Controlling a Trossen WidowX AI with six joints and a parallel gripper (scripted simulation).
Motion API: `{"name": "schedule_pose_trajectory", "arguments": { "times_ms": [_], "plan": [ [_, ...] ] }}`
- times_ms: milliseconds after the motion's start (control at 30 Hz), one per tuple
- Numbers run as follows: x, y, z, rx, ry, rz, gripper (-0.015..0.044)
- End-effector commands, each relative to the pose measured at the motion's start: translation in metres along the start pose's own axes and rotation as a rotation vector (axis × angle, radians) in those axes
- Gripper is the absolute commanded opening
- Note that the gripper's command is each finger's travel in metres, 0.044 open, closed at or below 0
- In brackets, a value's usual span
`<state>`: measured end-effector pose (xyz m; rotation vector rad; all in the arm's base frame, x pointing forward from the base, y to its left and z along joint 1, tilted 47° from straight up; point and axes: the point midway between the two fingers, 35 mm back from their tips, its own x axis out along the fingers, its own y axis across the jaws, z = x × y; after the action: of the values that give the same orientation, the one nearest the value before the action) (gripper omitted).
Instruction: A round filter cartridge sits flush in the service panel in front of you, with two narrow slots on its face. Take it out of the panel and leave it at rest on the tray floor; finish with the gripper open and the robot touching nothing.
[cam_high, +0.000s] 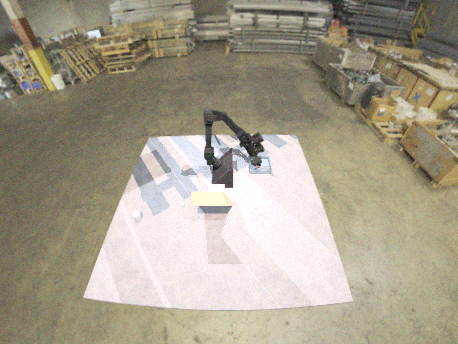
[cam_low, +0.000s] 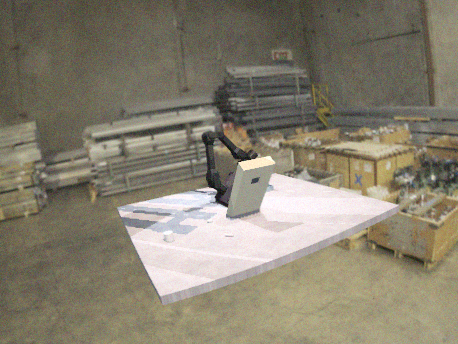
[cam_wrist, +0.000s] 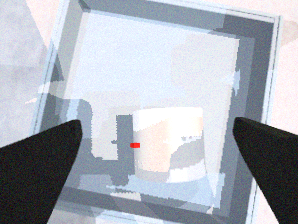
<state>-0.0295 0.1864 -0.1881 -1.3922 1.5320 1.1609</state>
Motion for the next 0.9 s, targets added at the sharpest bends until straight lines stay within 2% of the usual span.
{"name": "schedule_pose_trajectory", "arguments": {
  "times_ms": [0, 100, 867],
  "plan": [
    [-0.034, 0.0, 0.024, -0.003, -0.019, -0.001, 0.044],
    [-0.059, 0.0, 0.034, -0.003, -0.018, -0.001, 0.044],
    [-0.05, 0.001, 0.034, -0.004, -0.031, 0.004, 0.044]
  ]
}}
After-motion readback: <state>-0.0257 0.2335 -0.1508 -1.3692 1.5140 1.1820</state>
